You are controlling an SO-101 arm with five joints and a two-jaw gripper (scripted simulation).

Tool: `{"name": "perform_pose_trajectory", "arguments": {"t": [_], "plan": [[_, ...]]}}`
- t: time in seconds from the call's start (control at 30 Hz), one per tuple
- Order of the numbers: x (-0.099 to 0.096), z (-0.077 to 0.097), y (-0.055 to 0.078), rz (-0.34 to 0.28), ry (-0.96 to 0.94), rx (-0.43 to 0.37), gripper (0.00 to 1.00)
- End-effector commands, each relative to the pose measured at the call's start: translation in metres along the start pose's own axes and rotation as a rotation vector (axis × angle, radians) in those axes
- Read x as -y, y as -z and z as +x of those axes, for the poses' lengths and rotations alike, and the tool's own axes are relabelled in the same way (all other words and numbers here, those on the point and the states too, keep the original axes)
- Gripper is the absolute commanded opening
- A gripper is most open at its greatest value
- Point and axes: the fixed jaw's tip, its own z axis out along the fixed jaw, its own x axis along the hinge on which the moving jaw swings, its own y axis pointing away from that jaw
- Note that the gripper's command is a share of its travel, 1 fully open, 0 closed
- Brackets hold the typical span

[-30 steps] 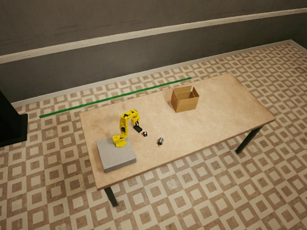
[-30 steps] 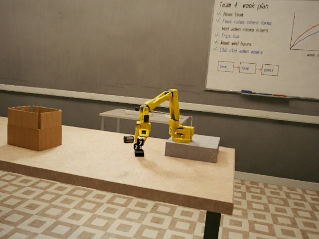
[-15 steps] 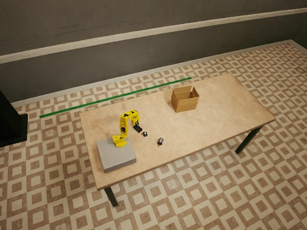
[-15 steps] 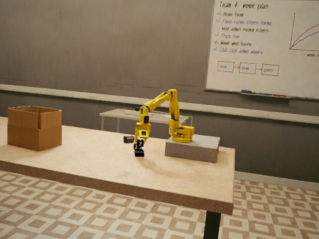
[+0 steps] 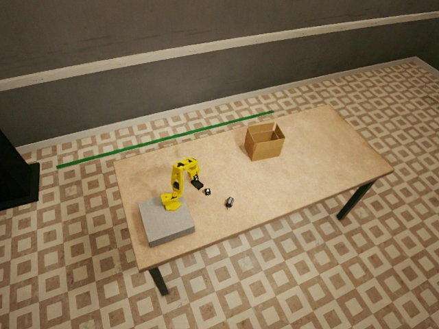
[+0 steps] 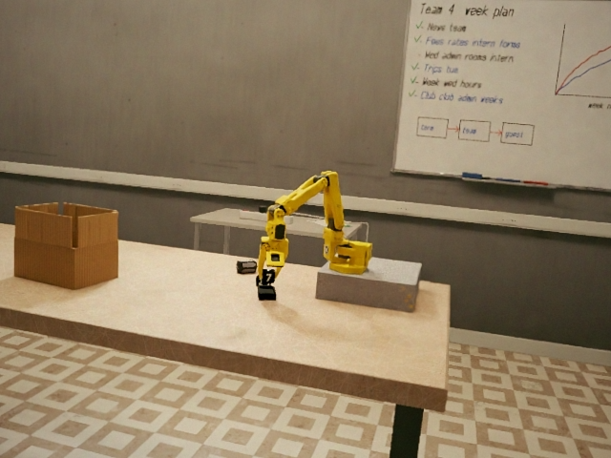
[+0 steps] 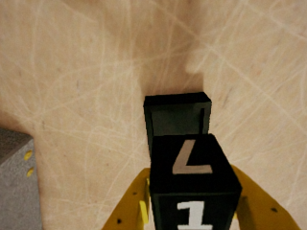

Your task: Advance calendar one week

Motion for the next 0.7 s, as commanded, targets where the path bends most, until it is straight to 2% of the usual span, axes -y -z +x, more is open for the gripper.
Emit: {"name": "perform_pose_trajectory", "arguments": {"t": [0.0,0.67], "plan": [[-0.0050,-0.0001,-0.0054,-0.022,-0.004,-0.005,0.00],[-0.0053,-0.0001,-0.0134,-0.022,-0.004,-0.006,0.00]]}}
